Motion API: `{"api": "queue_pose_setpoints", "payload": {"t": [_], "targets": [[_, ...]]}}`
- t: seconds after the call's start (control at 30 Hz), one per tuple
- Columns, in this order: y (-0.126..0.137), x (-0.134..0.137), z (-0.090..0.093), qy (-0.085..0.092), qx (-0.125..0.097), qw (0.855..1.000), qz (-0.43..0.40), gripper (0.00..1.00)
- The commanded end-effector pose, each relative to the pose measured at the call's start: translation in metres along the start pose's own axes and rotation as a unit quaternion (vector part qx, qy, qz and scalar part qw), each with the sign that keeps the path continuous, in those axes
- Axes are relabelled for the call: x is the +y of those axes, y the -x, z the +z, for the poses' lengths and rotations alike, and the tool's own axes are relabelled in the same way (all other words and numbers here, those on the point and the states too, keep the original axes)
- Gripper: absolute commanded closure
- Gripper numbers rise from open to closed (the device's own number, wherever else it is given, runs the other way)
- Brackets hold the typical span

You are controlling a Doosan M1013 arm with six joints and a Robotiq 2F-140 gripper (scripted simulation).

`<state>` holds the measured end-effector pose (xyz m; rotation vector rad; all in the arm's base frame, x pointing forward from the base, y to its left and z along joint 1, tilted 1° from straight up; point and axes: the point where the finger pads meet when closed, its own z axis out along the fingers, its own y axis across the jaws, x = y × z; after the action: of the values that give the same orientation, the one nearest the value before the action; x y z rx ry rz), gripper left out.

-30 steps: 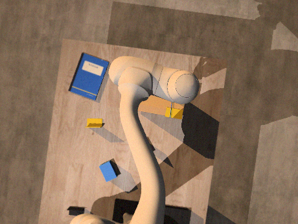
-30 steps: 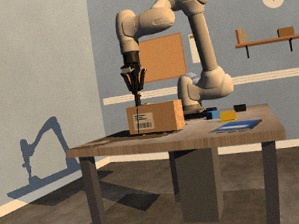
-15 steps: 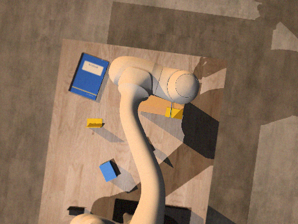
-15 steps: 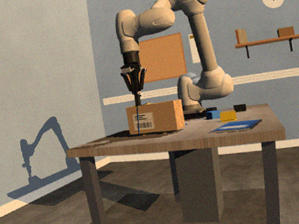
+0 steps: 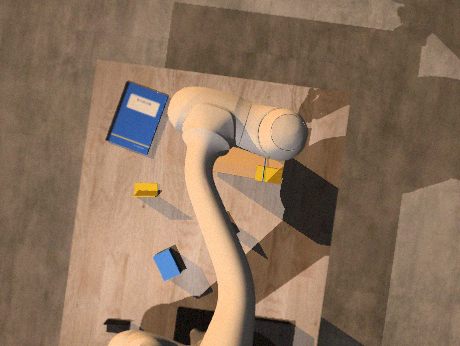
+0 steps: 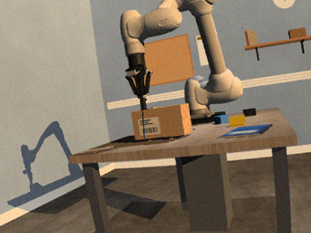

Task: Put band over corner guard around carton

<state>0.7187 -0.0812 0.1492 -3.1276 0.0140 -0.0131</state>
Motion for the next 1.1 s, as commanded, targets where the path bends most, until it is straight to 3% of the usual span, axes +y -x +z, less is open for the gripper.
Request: {"api": "queue_pose_setpoints", "payload": {"t": [0.0, 1.07], "targets": [[0.000, 0.000, -0.002, 0.000, 0.001, 1.000, 0.000, 0.90], [0.000, 0.015, -0.003, 0.000, 0.001, 1.000, 0.000, 0.90]]}}
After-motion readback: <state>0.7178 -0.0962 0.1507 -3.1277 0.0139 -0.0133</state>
